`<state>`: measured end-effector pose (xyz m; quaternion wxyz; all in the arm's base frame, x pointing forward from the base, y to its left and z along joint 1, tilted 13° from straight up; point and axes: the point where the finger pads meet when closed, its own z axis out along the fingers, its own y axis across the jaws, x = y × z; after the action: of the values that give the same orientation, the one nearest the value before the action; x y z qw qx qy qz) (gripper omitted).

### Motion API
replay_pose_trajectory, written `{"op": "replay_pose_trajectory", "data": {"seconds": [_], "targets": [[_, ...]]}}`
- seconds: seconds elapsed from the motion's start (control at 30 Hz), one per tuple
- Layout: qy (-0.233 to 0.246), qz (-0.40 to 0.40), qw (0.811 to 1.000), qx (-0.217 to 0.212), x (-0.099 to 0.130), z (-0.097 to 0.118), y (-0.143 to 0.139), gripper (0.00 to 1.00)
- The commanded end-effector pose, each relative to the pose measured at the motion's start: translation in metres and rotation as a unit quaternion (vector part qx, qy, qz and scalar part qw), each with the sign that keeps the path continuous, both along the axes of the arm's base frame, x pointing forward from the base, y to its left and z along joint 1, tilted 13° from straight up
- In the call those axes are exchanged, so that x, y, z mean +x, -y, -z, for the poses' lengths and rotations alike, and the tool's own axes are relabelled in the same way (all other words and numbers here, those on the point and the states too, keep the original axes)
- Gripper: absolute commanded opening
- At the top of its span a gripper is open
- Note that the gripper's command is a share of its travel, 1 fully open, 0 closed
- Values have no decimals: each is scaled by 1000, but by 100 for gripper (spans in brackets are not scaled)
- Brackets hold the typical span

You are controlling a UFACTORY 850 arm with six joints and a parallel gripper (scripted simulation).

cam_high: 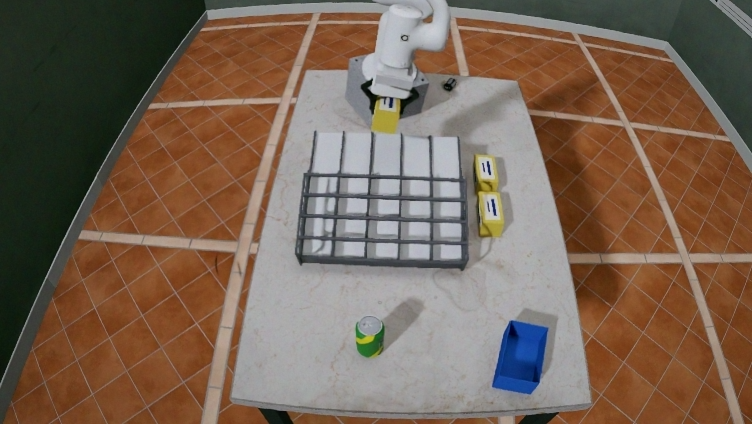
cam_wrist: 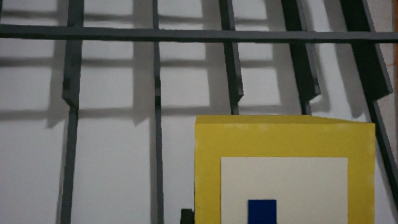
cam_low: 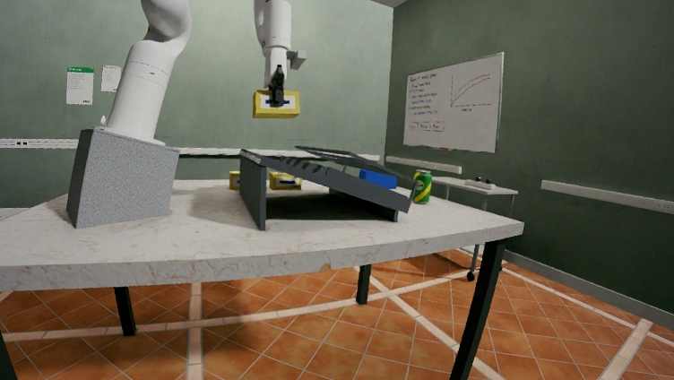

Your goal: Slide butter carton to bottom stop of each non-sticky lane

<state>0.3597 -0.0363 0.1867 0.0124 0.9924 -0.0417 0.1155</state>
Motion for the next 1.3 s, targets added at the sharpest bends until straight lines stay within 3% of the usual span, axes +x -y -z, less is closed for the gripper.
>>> {"op": "replay_pose_trajectory", "data": {"seconds": [0.0,0.07,0.1,0.2,0.43,1.2,1.23,1.27], "targets": [[-8,-20,998,56,11,3,34,0],[-8,-20,998,56,11,3,34,0],[-13,-25,997,66,16,6,84,0],[-13,-25,997,66,19,7,97,0],[-13,-25,997,66,30,13,171,0],[-13,-24,997,66,29,13,171,0],[-14,-24,997,66,33,30,169,0],[-14,-24,997,66,33,30,169,0]]}}
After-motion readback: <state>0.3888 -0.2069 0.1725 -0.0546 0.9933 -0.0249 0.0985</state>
